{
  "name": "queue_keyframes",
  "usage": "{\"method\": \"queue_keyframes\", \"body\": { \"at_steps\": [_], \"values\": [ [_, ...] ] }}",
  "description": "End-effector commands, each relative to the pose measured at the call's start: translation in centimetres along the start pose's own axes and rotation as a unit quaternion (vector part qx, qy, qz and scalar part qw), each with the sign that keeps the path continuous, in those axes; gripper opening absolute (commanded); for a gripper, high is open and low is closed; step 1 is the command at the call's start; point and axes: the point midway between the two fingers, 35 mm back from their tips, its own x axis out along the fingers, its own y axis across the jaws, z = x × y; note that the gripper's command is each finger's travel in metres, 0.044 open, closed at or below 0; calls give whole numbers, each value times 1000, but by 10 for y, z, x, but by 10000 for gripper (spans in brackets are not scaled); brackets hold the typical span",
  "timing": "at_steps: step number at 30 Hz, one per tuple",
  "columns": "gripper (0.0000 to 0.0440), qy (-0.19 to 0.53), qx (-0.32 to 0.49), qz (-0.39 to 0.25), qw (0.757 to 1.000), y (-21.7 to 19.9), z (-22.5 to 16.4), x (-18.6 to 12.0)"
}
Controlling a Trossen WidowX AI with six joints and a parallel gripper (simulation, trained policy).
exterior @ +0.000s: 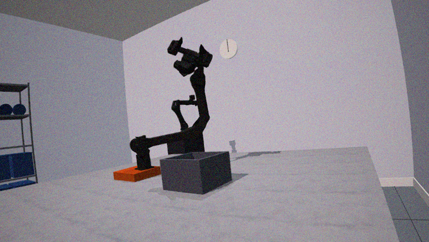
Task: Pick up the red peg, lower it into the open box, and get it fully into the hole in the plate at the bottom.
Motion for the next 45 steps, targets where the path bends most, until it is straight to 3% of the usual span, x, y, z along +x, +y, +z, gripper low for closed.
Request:
{"method": "queue_keyframes", "body": {
  "at_steps": [1,2,11,22,33,45],
  "values": [
    [423,4,13,3,1000,3,-1,-2],
    [440,9,29,4,1000,7,-1,-5],
    [440,29,183,0,983,34,-2,-25],
    [440,33,365,-13,930,64,7,-42],
    [440,17,533,-27,845,91,23,-52],
    [440,-21,692,-36,720,114,48,-57]
  ]
}}
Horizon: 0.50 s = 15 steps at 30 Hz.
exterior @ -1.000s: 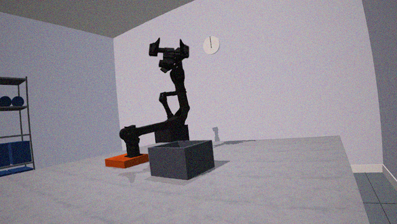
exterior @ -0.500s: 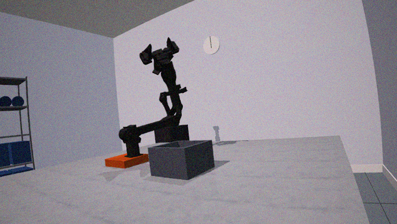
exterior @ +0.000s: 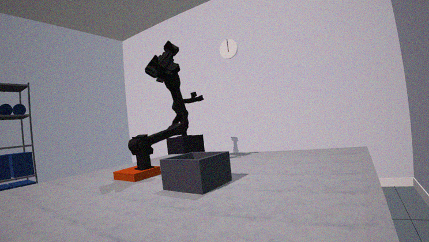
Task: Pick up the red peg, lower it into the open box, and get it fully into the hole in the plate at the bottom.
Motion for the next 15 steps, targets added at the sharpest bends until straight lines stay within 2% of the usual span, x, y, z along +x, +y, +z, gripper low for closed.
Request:
{"method": "queue_keyframes", "body": {
  "at_steps": [1,8,15],
  "values": [
    [440,-12,80,12,997,14,-8,1],
    [440,-34,196,31,980,33,-14,1],
    [440,-56,306,57,949,52,-17,2]
  ]
}}
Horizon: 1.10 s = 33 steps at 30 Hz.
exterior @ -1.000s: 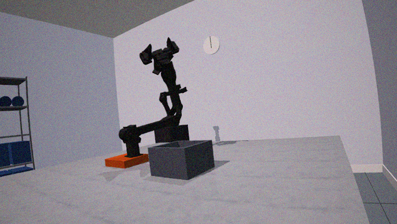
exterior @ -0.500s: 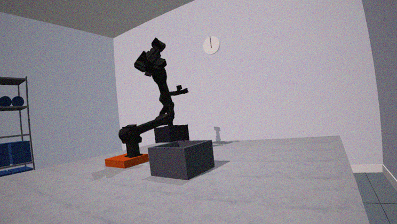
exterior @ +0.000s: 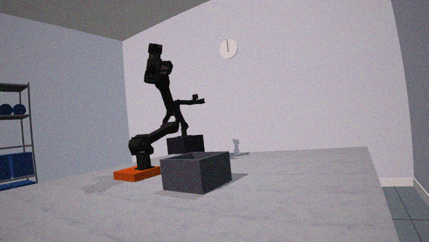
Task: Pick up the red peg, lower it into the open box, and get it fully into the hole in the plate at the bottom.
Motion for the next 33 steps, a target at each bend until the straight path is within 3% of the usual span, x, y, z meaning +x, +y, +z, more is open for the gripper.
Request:
{"method": "queue_keyframes", "body": {
  "at_steps": [1,8,16,24,33],
  "values": [
    [440,-11,78,24,997,12,-10,5],
    [440,-28,188,62,980,30,-18,9],
    [440,-41,308,114,944,52,-24,15],
    [440,-44,416,176,891,76,-25,22],
    [440,-34,521,253,814,103,-21,29]
  ]
}}
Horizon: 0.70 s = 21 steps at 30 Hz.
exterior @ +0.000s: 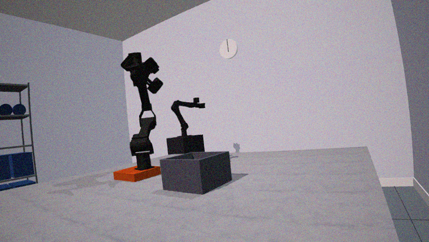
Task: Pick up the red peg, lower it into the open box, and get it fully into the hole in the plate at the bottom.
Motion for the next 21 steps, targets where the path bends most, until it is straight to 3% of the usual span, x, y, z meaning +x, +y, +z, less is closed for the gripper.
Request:
{"method": "queue_keyframes", "body": {
  "at_steps": [1,11,21],
  "values": [
    [440,19,67,39,997,7,-12,11],
    [440,71,203,116,970,29,-32,29],
    [440,148,328,173,917,54,-48,46]
  ]
}}
